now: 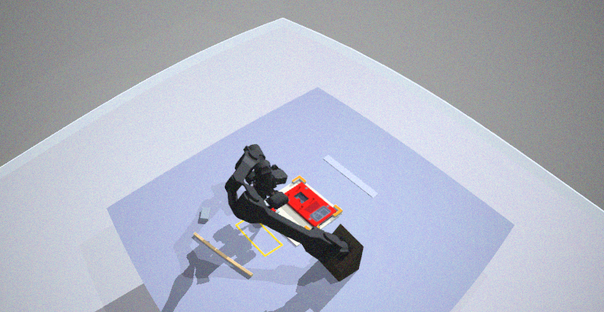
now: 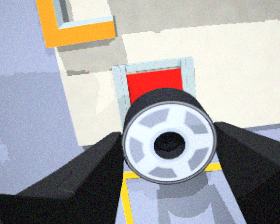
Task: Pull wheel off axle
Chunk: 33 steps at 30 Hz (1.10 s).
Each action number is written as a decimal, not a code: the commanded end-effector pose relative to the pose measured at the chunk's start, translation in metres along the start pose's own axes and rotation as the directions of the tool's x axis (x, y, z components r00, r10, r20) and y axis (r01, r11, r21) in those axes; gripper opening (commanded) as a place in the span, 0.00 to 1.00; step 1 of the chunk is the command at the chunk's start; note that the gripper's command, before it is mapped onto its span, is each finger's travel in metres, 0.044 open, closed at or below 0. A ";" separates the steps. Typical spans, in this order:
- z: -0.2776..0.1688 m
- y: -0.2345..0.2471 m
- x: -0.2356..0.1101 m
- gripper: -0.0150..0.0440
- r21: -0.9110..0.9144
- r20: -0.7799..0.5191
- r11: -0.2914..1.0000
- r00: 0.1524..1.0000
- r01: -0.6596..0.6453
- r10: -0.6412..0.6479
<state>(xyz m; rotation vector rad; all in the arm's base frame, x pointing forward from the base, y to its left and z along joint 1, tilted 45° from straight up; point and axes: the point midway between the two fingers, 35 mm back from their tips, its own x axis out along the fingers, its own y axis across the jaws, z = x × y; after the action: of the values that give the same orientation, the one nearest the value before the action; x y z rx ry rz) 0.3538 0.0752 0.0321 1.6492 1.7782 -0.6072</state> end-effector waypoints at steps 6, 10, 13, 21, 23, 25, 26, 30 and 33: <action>0.002 0.000 -0.007 0.25 0.002 0.004 1.000 1.000 -0.007 0.007; 0.002 0.000 -0.008 0.25 0.002 0.004 1.000 1.000 -0.008 0.008; 0.002 0.000 -0.009 0.25 0.002 0.004 1.000 1.000 -0.008 0.008; 0.002 0.000 -0.012 0.25 0.003 0.004 1.000 1.000 -0.009 0.009; 0.002 0.000 -0.013 0.25 0.003 0.004 1.000 1.000 -0.009 0.009; 0.002 0.000 -0.013 0.25 0.003 0.004 1.000 1.000 -0.010 0.010; 0.002 0.000 -0.014 0.25 0.003 0.004 1.000 1.000 -0.010 0.010; 0.002 0.000 -0.015 0.25 0.003 0.004 1.000 1.000 -0.010 0.010; 0.002 0.000 -0.016 0.25 0.003 0.004 1.000 1.000 -0.011 0.011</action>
<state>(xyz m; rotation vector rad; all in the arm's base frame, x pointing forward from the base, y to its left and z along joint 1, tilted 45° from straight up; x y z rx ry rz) 0.3538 0.0648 0.0412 1.6618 1.7701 -0.6101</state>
